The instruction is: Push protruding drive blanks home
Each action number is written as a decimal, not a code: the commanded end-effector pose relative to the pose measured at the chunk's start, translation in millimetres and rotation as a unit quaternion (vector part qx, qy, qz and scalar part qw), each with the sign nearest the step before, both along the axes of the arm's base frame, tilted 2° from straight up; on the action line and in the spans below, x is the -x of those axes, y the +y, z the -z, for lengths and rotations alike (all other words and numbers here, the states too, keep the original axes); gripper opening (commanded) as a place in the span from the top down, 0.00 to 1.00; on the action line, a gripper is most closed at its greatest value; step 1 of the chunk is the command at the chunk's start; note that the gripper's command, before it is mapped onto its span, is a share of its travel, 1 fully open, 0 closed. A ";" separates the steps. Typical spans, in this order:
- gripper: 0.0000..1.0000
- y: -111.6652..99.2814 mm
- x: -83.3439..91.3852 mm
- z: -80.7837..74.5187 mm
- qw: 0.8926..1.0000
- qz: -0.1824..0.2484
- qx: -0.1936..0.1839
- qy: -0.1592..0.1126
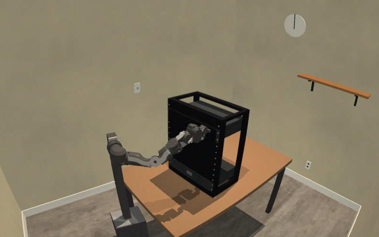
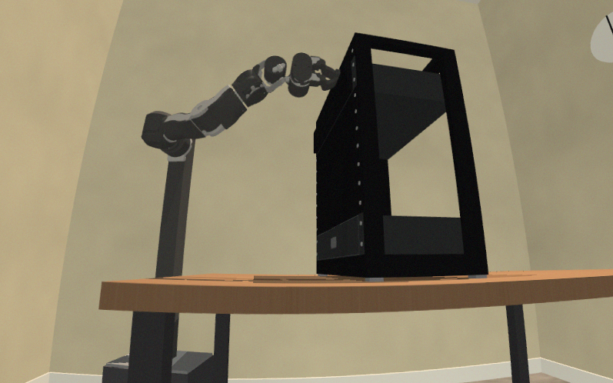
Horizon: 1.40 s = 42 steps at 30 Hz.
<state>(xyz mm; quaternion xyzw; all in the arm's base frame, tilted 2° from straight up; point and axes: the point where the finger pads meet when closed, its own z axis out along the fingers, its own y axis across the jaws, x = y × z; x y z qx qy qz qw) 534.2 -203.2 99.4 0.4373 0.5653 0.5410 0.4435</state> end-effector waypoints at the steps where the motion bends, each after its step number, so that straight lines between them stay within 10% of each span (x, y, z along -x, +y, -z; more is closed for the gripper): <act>1: 1.00 1.1 0.3 -4.7 1.000 -0.002 0.002 -0.007; 42: 1.00 3.5 -5.2 -5.2 1.000 -0.002 0.002 -0.008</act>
